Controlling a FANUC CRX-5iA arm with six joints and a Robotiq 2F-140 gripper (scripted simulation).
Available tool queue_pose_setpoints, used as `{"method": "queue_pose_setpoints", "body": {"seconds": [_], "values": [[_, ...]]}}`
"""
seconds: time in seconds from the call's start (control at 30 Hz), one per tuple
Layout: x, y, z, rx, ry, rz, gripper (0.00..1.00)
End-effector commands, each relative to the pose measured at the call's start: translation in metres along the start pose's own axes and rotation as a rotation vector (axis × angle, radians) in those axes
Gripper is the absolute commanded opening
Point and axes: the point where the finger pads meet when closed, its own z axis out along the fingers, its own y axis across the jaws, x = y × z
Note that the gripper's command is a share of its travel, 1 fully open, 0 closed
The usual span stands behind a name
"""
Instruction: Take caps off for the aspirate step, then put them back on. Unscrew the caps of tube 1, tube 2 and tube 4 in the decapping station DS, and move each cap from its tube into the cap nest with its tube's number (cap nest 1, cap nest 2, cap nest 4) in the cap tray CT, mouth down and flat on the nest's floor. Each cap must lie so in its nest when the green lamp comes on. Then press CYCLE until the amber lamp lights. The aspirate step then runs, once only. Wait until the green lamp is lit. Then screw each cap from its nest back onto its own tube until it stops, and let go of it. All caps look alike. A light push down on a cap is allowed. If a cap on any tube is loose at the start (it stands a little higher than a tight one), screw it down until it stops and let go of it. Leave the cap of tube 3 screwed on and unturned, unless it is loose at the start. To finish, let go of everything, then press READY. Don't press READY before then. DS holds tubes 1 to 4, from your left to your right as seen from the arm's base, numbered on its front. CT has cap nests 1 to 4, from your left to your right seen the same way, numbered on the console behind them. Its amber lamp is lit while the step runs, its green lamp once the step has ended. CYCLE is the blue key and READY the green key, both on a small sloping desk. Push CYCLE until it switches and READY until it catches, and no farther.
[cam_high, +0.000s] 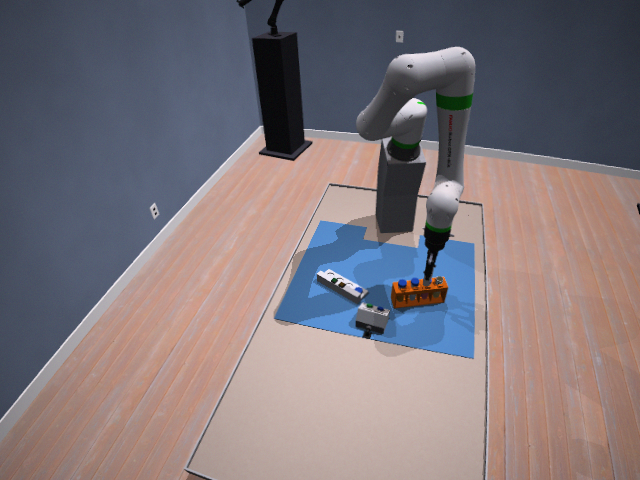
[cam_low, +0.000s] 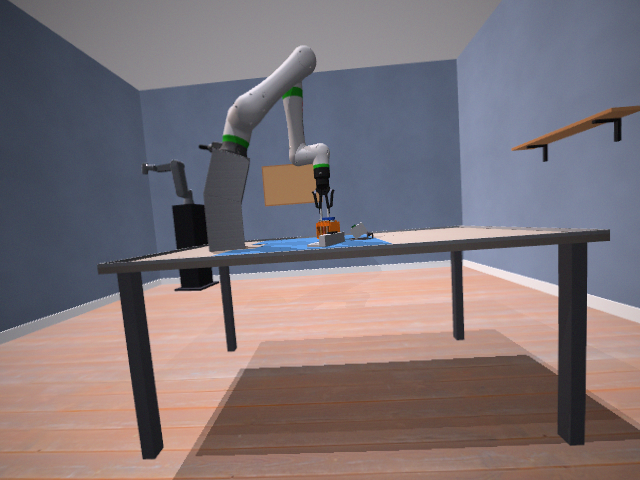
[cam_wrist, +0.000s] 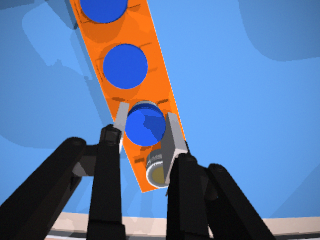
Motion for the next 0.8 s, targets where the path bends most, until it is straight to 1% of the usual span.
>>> {"method": "queue_pose_setpoints", "body": {"seconds": [0.0,0.13,0.6,0.67,0.77], "values": [[-0.0001,-0.0005,-0.0001,-0.001,0.0,0.0,0.0],[-0.0001,-0.0005,-0.0001,-0.001,0.0,0.0,0.0],[-0.0001,-0.0005,-0.0005,-0.001,0.0,-0.7,0.0],[-0.0001,-0.0005,-0.0005,-0.001,0.0,-0.7,0.0],[-0.0001,-0.0005,-0.0006,-0.001,0.0,-0.85,0.0]]}}
